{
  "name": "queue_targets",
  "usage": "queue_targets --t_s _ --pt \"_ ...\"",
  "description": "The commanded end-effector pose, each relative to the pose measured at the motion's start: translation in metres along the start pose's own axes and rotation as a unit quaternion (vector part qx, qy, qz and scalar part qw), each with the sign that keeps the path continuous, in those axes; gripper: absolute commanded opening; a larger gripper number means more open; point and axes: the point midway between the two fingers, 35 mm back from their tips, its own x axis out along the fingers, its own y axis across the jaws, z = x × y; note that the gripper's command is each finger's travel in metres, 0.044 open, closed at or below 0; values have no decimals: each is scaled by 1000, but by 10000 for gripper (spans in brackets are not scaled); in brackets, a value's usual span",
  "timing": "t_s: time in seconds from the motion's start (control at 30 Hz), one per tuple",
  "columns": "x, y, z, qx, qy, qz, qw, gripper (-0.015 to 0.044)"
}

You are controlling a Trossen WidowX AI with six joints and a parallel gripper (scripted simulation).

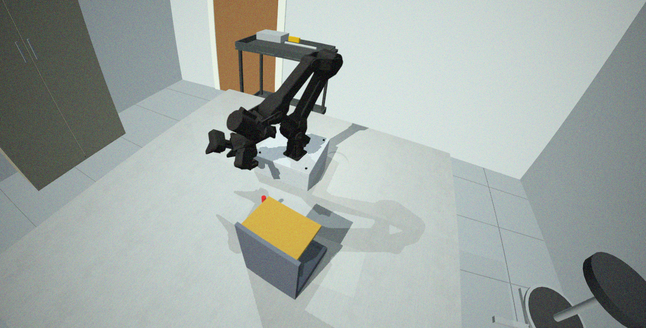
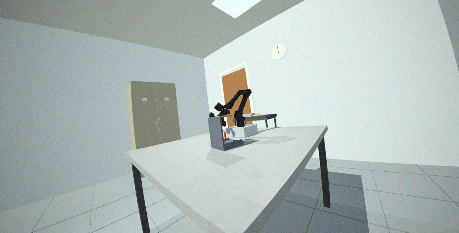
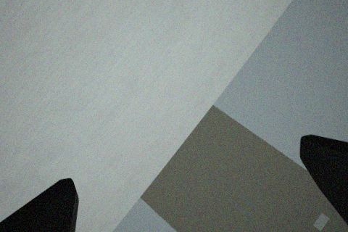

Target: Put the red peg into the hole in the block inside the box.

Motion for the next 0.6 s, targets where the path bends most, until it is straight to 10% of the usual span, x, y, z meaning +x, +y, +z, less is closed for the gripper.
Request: queue_targets --t_s 0.0,0.57 --pt "-8 -4 15 -66 -29 -18 997 440" --pt "-44 -8 73 -324 -124 -101 933 440"
